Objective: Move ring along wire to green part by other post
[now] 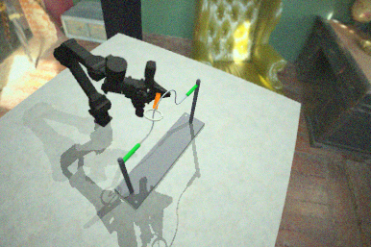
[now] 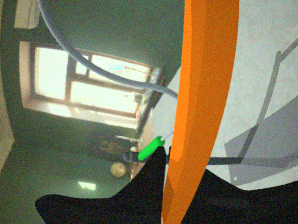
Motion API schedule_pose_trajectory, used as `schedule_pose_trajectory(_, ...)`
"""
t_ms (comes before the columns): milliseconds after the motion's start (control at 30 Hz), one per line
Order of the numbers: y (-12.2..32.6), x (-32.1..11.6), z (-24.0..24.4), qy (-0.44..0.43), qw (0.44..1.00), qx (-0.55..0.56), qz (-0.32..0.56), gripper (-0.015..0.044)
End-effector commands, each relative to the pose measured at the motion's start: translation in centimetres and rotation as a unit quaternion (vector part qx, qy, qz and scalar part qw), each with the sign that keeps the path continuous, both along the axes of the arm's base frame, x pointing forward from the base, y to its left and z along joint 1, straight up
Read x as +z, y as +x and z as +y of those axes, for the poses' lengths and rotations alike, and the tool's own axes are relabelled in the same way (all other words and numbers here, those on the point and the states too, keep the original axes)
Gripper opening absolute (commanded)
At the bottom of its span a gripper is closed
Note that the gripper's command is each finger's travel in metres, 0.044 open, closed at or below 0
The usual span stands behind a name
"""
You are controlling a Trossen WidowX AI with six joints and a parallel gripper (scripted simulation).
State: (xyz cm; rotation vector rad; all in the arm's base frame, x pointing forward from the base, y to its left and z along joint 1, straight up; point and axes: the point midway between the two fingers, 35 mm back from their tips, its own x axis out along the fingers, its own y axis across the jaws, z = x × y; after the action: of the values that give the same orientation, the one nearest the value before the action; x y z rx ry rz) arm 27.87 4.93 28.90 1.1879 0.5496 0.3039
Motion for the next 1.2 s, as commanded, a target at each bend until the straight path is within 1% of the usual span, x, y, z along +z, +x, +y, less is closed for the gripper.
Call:
schedule_pose_trajectory(0,0.0,-0.1,-0.2,-0.033,0.999,-0.002,0.001,-0.0150)
schedule_pose_trajectory(600,0.0,-1.6,-1.1,-0.195,0.980,-0.009,0.027,-0.0150)
schedule_pose_trajectory(1167,-0.2,-2.8,-2.4,-0.344,0.937,-0.020,0.050,-0.0150)
